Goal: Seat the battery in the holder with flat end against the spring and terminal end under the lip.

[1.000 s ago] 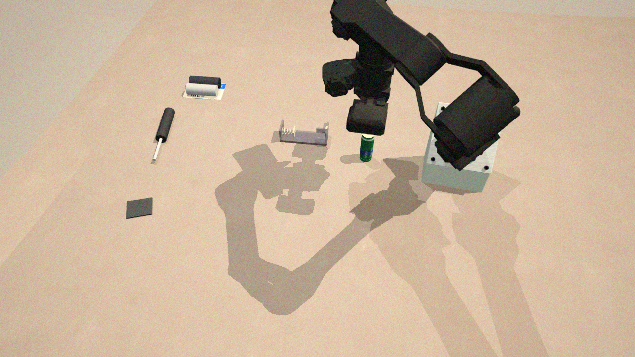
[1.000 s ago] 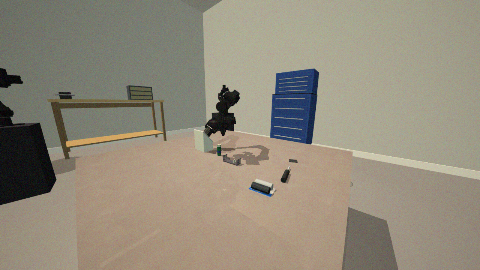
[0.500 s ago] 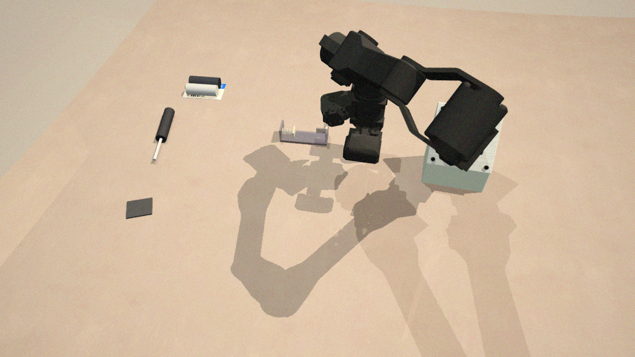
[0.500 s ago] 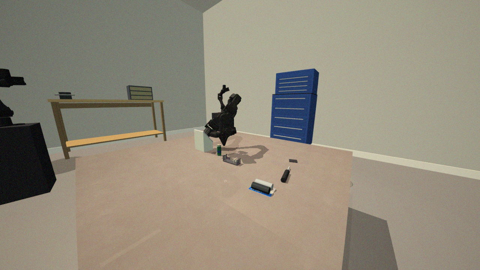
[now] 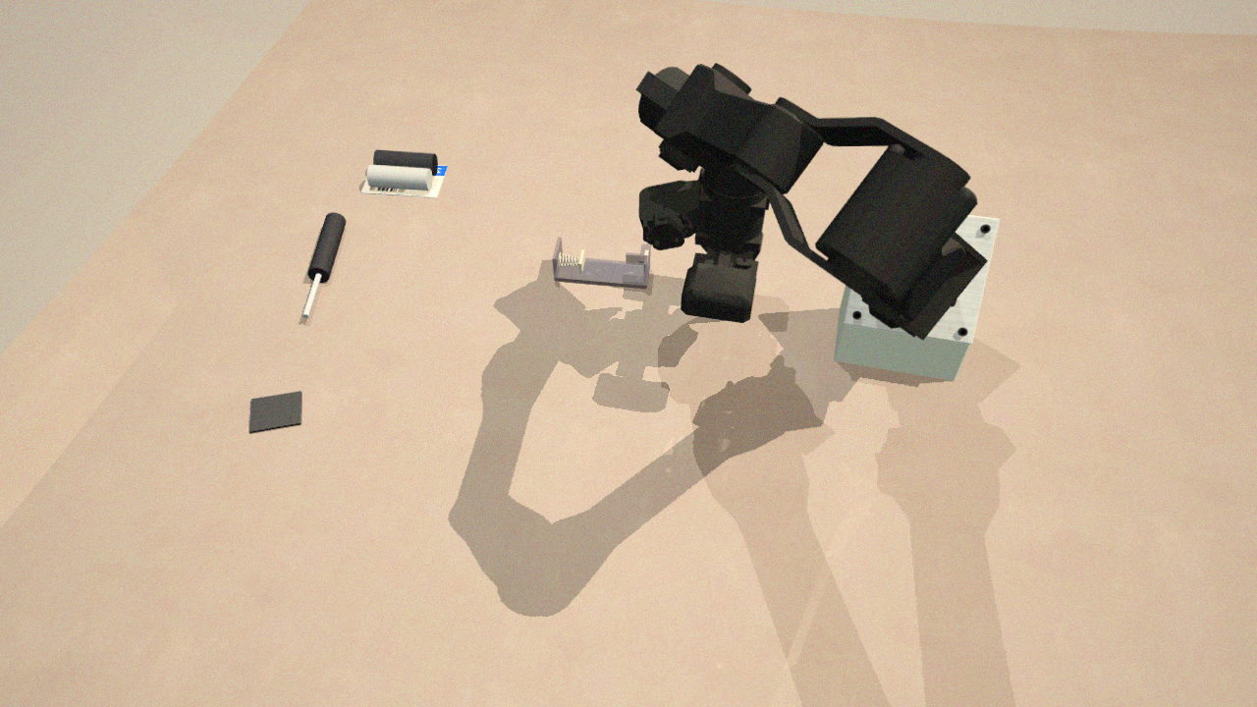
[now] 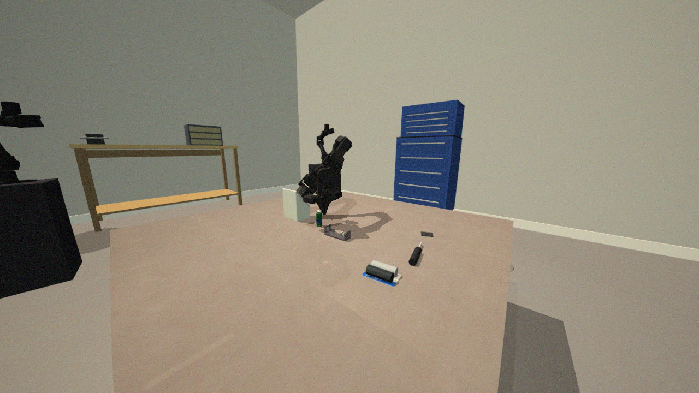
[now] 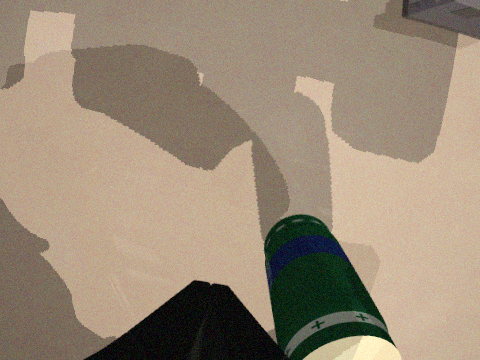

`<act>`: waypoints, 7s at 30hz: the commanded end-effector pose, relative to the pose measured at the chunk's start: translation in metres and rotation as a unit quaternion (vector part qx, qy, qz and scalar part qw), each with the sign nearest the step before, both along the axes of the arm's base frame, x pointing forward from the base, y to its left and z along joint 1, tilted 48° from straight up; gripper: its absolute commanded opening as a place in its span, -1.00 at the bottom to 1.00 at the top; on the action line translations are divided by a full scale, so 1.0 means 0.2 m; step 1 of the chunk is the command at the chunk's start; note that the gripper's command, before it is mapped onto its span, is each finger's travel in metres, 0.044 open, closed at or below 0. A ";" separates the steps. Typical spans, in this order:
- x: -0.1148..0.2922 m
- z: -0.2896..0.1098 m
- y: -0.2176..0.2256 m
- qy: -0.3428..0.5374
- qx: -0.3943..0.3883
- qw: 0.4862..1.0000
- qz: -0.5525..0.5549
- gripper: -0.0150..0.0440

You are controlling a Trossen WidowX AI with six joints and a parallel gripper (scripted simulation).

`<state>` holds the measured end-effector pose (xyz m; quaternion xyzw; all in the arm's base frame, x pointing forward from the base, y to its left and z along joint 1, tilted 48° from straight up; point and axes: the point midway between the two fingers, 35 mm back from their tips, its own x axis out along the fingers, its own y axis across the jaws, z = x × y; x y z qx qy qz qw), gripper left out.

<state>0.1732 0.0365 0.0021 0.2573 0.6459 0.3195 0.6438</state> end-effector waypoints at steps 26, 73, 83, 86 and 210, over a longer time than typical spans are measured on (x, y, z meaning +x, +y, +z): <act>0.02 -0.18 -0.16 -0.003 -0.003 1.000 0.003 -0.49; 0.03 -0.25 -0.31 0.509 -0.029 0.727 -0.460 0.35; 0.03 -0.27 -0.30 0.525 -0.030 0.705 -0.475 0.35; 0.03 -0.27 -0.30 0.525 -0.030 0.705 -0.475 0.35; 0.66 -0.22 -0.13 0.717 -0.166 0.044 -0.676 -0.20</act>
